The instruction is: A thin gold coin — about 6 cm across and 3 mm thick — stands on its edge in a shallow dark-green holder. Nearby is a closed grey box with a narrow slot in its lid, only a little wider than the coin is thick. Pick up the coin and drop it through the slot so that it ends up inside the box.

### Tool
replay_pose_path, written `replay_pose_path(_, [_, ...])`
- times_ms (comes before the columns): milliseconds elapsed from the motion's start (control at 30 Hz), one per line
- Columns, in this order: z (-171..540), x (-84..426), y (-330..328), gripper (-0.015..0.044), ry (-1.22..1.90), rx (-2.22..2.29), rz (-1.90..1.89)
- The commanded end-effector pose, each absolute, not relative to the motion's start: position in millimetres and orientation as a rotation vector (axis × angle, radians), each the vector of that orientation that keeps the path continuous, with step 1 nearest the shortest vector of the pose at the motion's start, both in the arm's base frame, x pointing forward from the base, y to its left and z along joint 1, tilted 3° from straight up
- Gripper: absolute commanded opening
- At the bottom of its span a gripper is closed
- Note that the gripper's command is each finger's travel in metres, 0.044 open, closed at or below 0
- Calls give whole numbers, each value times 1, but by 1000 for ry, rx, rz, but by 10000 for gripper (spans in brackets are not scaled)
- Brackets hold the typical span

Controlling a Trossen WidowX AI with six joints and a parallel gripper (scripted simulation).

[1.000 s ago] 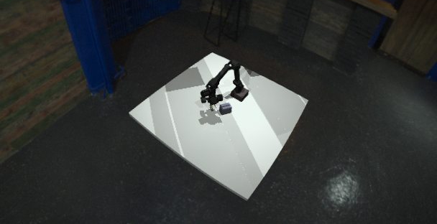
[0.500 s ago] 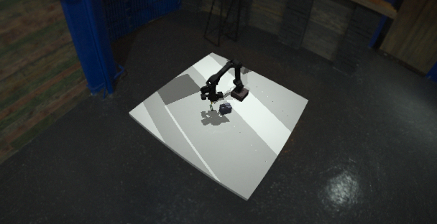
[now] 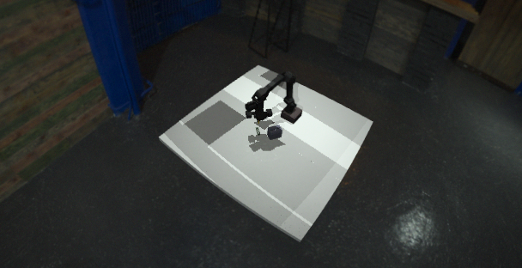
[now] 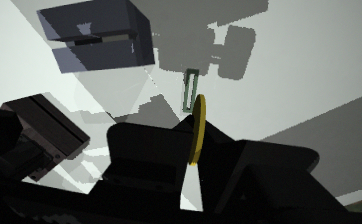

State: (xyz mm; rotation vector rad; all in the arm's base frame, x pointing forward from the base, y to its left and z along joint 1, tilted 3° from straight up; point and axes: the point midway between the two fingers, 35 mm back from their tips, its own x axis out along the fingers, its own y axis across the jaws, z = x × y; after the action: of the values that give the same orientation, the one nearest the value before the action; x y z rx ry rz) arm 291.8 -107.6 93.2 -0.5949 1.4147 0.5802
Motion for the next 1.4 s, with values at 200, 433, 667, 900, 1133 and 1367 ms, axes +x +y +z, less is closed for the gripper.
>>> replay_pose_path(200, [95, 291, -107, 0, 1467, -341, 351])
replay_pose_path(433, [95, 291, -107, 0, 1491, -145, 170])
replay_pose_path(667, [95, 290, -107, 0, 1499, 50, -11])
replay_pose_path(900, [95, 290, -106, 0, 1491, 245, -193])
replay_pose_path(1133, [95, 290, -106, 0, 1467, 440, -375])
replay_pose_path(1367, [95, 289, -106, 0, 1455, 509, -440])
